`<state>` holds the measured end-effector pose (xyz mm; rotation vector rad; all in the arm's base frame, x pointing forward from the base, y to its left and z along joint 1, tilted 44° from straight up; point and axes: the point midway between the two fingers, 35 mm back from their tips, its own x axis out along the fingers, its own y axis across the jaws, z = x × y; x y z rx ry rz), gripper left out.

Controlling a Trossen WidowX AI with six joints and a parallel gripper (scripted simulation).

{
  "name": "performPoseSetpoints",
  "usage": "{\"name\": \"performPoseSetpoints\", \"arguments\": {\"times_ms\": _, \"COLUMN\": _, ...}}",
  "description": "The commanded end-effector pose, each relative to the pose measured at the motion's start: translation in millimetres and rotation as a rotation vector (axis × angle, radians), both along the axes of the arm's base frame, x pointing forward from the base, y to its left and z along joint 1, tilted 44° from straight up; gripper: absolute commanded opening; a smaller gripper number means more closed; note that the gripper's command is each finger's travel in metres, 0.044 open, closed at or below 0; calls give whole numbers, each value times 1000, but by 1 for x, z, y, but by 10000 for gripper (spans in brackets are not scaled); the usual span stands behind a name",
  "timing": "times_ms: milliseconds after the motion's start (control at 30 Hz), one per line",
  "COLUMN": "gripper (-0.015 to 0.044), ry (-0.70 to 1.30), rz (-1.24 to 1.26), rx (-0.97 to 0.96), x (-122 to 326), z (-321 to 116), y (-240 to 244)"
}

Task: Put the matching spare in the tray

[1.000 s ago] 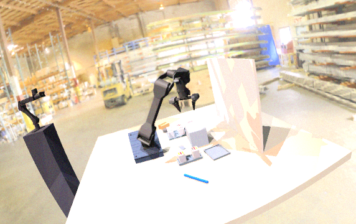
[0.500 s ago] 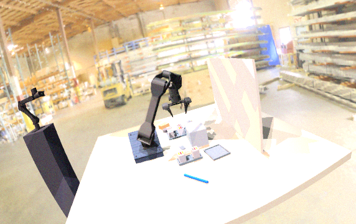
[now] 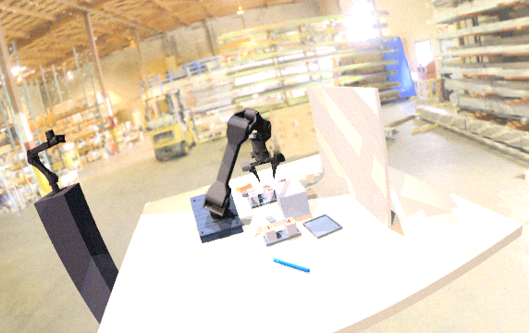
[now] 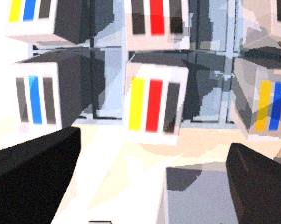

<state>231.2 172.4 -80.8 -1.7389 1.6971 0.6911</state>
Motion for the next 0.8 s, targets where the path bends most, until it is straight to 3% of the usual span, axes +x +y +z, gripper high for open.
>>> {"name": "performPoseSetpoints", "arguments": {"times_ms": 0, "gripper": 300, "ry": 3, "rz": 7, "rx": -5, "x": 0, "z": -3, "y": -3}}
{"name": "performPoseSetpoints", "arguments": {"times_ms": 767, "gripper": 300, "ry": 2, "rz": 7, "rx": -5, "x": 4, "z": -31, "y": -28}}
